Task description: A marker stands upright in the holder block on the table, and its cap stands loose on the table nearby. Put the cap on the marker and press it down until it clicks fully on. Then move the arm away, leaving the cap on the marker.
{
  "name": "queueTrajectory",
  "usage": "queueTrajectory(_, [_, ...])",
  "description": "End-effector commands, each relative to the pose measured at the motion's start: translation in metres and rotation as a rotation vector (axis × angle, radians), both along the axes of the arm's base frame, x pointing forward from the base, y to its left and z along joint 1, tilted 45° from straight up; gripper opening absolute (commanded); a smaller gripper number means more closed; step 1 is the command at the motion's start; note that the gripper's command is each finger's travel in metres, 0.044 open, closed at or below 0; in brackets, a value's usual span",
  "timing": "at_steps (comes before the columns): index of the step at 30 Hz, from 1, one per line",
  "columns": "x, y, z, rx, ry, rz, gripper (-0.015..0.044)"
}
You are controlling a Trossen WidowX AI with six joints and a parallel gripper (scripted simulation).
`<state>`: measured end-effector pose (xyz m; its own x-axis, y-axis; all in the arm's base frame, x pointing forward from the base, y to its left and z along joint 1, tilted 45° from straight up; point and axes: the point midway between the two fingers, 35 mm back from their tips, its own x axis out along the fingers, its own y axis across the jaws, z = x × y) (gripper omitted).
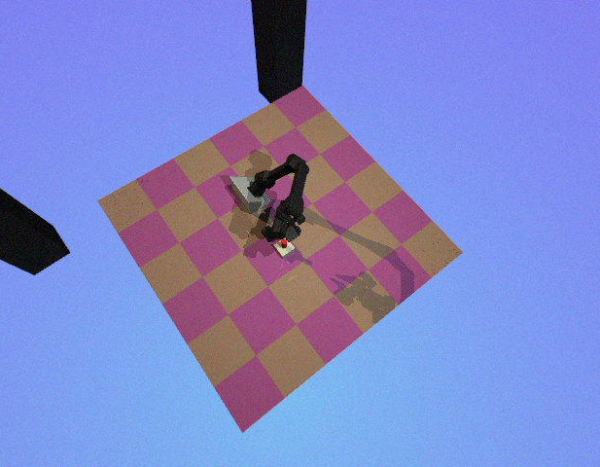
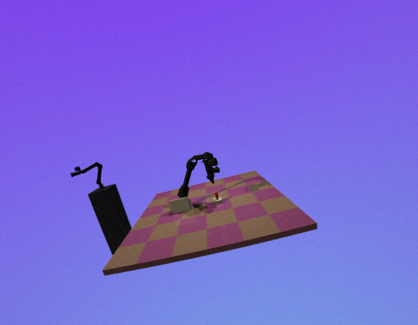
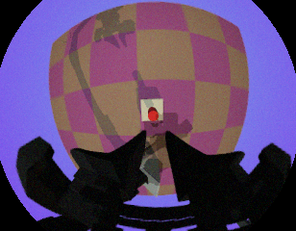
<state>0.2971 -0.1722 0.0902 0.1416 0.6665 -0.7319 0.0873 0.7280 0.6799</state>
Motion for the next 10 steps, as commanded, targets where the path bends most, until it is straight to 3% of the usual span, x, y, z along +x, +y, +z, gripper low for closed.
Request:
queueTrajectory(1, [0.0000, -0.0021, 0.0018, -0.007, -0.003, 0.003, 0.0236])
queueTrajectory(8, [0.0000, -0.0021, 0.0018, -0.007, -0.003, 0.003, 0.0420])
queueTrajectory(10, [0.0000, -0.0021, 0.0018, -0.007, -0.003, 0.003, 0.0440])
